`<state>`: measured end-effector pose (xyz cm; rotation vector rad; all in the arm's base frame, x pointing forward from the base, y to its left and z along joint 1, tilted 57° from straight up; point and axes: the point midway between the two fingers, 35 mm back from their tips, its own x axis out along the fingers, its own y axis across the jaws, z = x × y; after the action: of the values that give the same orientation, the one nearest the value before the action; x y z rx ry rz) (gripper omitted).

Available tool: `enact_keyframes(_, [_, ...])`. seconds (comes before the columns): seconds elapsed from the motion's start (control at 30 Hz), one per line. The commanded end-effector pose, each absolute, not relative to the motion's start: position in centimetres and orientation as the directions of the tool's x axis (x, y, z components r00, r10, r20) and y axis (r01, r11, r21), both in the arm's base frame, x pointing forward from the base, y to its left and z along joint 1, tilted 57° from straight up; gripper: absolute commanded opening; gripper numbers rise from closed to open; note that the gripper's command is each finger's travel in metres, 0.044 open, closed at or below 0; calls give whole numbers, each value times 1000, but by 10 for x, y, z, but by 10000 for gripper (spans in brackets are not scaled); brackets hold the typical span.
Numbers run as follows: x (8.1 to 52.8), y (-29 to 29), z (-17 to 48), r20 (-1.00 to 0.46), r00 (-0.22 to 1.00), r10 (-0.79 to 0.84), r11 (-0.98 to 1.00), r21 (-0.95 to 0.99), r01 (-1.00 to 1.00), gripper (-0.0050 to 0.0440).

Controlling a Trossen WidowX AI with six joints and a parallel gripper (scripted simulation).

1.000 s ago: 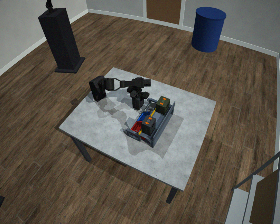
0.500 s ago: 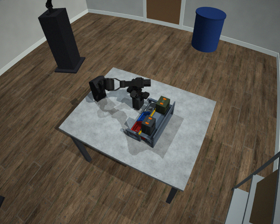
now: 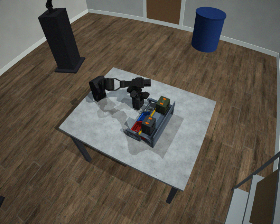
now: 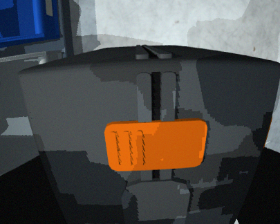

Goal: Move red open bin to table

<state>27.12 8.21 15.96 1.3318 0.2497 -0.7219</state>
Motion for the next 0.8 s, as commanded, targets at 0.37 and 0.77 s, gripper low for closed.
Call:
enact_keyframes(0.37, [269,87,168,-544,782,-306,56,809,585,0])
enact_keyframes(0.77, [269,87,168,-544,782,-306,56,809,585,0])
